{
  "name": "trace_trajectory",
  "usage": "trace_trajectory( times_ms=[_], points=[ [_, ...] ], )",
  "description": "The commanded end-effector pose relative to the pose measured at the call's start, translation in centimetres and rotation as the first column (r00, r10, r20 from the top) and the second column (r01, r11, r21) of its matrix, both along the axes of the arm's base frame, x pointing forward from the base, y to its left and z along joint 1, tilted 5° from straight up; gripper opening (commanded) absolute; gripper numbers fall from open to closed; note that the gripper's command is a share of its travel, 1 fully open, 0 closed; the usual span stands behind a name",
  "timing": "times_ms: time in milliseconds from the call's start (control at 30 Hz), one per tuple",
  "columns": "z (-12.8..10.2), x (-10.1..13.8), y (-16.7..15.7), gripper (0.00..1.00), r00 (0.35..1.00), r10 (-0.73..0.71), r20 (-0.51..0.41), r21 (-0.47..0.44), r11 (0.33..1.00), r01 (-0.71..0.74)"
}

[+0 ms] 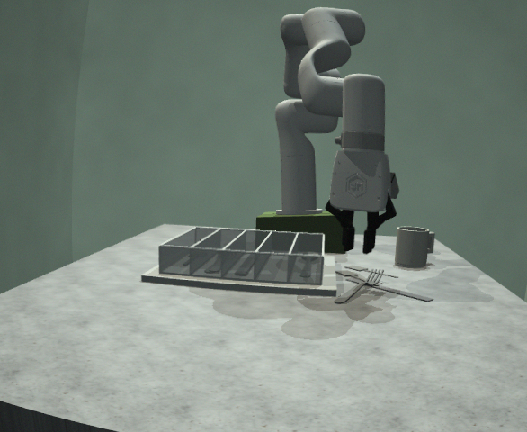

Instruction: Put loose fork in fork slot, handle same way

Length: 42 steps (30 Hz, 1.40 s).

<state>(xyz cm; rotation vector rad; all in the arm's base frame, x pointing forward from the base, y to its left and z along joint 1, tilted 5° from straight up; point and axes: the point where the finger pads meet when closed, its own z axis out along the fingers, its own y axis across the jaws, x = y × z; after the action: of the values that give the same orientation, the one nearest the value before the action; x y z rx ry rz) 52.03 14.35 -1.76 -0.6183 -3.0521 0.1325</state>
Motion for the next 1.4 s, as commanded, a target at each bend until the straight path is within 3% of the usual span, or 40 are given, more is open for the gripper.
trace_trajectory(
  times_ms=[0, 1367],
  points=[
    [0.17, 0.18, 0.05, 0.31, 1.0, 0.0, 0.004, 0.001, 1.0, 0.0],
    [-0.66, 0.17, -0.01, 0.31, 1.0, 0.0, 0.004, 0.002, 1.0, 0.0]
  ],
)
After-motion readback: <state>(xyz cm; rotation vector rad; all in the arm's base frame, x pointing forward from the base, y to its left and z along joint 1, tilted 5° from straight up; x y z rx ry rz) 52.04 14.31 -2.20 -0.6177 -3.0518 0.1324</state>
